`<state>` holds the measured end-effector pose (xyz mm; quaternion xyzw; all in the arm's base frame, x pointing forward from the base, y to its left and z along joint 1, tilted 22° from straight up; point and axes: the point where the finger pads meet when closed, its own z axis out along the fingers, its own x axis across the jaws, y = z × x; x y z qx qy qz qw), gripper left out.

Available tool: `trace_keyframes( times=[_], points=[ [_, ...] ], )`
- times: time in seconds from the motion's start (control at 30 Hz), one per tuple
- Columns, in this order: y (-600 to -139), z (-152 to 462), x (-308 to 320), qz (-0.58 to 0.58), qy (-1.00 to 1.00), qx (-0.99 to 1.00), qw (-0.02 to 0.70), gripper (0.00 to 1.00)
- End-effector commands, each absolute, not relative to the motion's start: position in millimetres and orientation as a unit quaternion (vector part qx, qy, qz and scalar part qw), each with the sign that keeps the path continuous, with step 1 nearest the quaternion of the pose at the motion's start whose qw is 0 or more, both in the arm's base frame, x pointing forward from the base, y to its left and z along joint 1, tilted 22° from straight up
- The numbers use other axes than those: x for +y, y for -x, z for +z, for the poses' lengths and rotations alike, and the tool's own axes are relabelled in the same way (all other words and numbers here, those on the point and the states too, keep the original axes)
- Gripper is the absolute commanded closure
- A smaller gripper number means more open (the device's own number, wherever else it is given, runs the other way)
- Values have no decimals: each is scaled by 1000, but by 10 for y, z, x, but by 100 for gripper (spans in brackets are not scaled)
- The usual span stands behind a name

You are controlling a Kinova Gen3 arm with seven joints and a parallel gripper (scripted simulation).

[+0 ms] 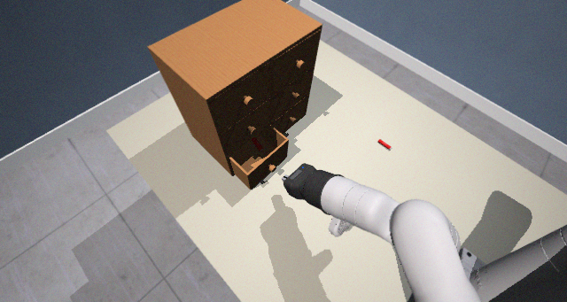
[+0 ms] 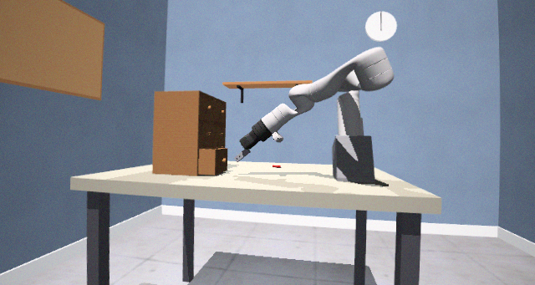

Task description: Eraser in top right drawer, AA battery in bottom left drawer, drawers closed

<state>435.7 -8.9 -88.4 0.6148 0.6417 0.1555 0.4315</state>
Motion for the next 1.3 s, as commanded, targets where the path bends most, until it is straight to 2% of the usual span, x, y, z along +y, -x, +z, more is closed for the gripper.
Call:
trace_keyframes(
  times=[0.0,1.27],
  points=[
    [-4369,-895,-83,158,-615,641,431,100],
    [-4333,-937,-104,158,-615,641,431,100]
  ],
)
